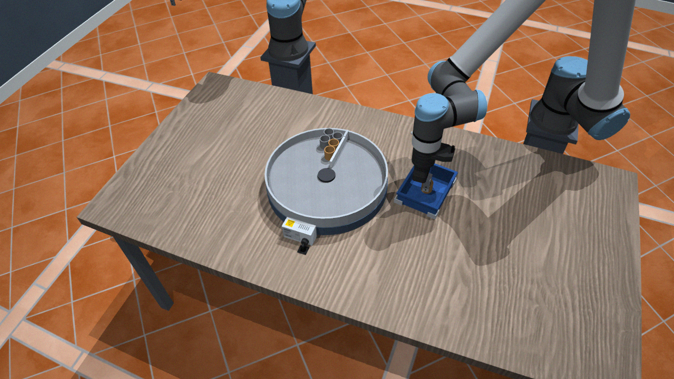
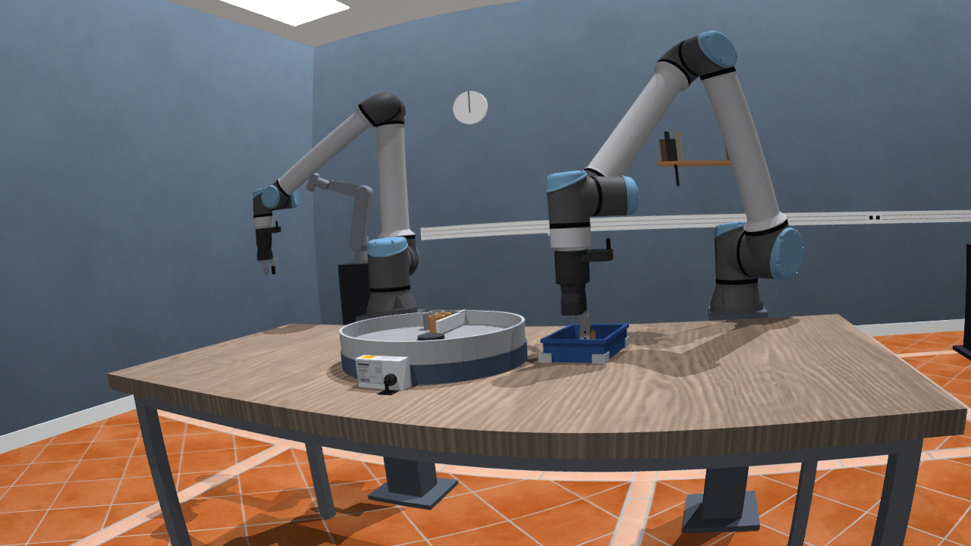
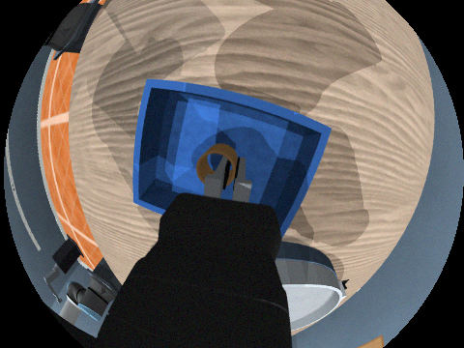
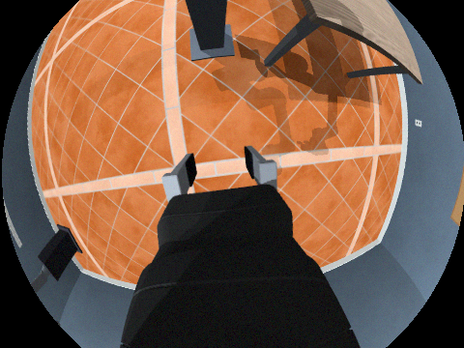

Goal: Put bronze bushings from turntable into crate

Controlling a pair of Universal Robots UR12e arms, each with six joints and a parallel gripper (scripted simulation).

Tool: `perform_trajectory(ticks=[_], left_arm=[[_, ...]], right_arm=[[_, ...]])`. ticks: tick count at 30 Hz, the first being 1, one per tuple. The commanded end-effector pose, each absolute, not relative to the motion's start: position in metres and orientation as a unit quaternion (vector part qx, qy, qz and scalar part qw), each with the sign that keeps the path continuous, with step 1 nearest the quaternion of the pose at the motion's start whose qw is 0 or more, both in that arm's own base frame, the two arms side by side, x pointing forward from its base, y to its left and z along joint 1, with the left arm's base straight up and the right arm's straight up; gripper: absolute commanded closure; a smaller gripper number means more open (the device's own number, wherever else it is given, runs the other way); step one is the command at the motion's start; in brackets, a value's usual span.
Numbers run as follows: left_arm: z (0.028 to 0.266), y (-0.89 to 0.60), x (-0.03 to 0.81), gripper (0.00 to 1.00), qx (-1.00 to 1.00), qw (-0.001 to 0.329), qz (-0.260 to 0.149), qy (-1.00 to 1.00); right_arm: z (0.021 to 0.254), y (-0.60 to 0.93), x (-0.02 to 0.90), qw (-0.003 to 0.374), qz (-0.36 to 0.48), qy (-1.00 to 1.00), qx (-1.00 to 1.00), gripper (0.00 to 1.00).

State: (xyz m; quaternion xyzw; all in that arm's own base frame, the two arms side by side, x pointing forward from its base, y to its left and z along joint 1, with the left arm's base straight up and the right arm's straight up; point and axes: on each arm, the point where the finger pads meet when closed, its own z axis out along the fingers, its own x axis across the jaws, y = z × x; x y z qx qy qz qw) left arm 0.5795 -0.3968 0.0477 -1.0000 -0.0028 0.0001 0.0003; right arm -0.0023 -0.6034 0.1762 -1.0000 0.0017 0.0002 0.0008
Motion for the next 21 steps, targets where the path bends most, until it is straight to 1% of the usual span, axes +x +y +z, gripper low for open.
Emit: perform_trajectory(ticks=[1, 21], left_arm=[[0.0486, -0.3974, 0.5801, 1.00, -1.000, 0.000, -0.001, -0.003], [0.0439, -0.3974, 0.5801, 1.00, -1.000, 0.000, -0.001, -0.003]], right_arm=[[0.1770, -0.6040, -0.0021, 0.000, 0.000, 0.002, -1.000, 0.00], [0.1770, -0.6040, -0.0021, 0.000, 0.000, 0.002, -1.000, 0.00]])
